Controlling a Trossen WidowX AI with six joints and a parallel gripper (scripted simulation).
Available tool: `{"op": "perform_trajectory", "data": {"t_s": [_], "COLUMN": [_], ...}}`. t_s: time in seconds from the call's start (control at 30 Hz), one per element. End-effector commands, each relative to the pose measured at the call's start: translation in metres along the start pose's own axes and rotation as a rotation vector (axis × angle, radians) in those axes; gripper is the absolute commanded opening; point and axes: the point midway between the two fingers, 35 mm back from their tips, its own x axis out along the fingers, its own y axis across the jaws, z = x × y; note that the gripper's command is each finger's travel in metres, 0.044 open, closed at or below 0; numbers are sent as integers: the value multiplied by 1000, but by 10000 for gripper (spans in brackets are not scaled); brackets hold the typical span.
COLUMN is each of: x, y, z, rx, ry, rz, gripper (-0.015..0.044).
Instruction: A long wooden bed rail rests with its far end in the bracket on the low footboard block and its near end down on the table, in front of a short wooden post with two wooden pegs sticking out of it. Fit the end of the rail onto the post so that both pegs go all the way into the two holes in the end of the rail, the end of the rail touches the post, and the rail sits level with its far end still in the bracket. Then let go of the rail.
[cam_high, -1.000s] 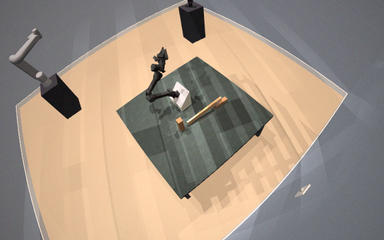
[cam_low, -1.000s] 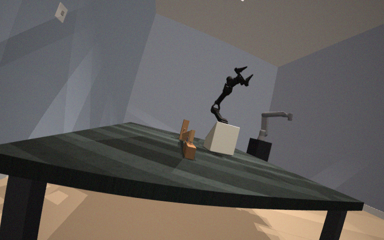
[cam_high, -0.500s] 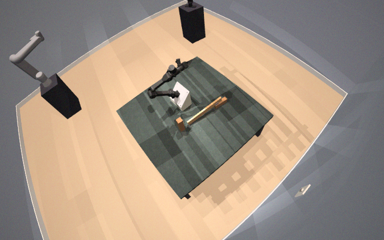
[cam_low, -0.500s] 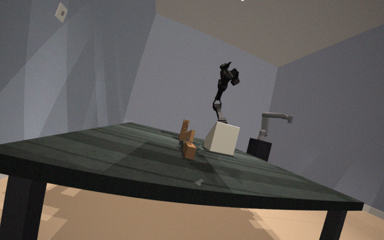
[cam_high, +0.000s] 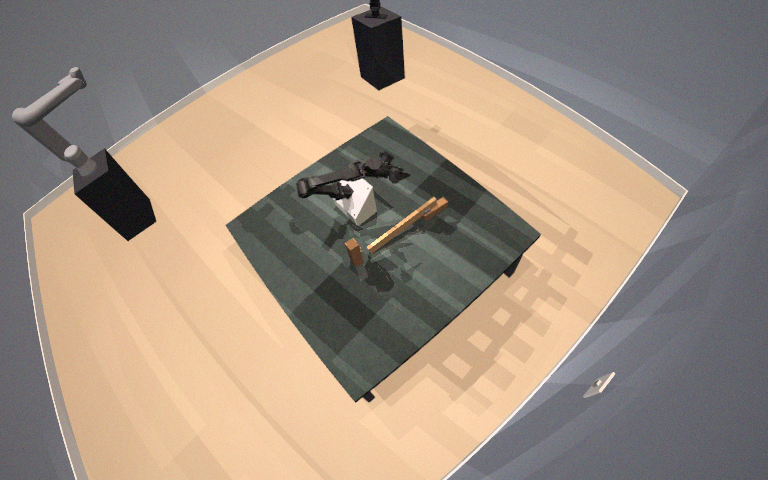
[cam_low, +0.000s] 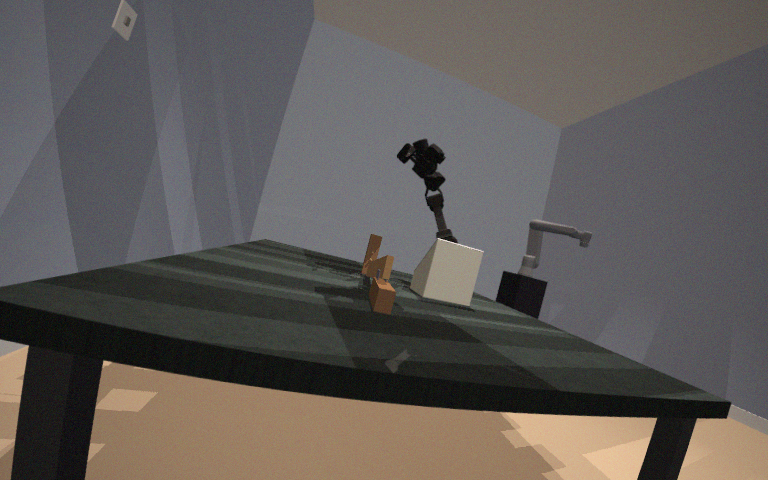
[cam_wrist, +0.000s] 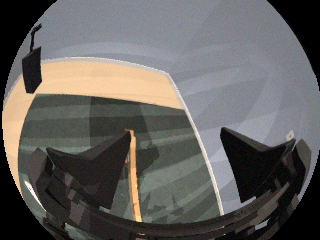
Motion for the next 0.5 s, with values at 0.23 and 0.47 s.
{"op": "perform_trajectory", "data": {"t_s": [0.23,0.47], "x": [30,7], "y": [31,71], "z": [-185,-289], "rx": [119,141], "ry": [606,962], "rz": [234,472], "gripper": [440,440]}}
